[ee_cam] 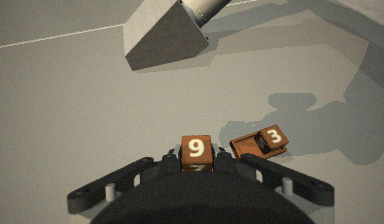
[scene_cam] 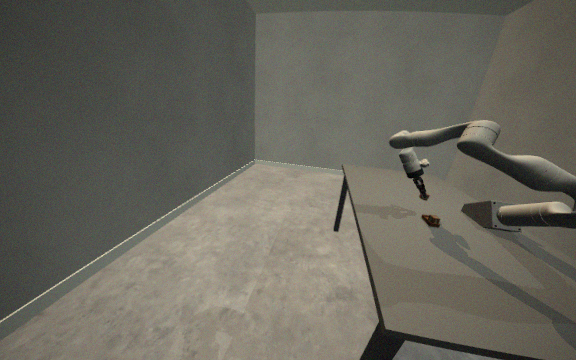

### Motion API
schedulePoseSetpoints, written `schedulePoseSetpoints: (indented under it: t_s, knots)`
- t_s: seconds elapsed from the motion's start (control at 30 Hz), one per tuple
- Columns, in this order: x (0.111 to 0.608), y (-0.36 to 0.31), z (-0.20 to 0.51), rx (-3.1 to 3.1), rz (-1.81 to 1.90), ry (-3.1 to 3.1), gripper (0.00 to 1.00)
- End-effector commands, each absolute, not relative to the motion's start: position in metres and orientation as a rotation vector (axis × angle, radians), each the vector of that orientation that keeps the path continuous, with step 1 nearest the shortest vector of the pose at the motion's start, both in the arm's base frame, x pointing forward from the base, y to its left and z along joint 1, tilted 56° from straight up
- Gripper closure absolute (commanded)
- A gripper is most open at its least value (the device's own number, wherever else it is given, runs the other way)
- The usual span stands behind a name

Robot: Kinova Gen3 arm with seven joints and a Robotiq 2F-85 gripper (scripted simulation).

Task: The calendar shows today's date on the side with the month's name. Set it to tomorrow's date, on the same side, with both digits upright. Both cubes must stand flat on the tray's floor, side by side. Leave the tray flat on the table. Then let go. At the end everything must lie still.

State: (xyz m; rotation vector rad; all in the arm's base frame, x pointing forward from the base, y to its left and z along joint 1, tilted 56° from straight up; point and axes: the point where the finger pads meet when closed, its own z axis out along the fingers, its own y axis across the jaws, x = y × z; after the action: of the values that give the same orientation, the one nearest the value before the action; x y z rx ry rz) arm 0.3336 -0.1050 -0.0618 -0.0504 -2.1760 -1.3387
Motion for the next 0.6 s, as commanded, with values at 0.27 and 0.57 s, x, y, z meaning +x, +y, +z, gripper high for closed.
schedulePoseSetpoints:
  t_s: [0.27,0.57]
  knots:
    - [0.3349,-0.1024,-0.0688,0.037,-1.302,-2.072,0.72]
    - [0.3347,-0.1025,-0.0687,0.066,-1.283,-2.029,0.72]
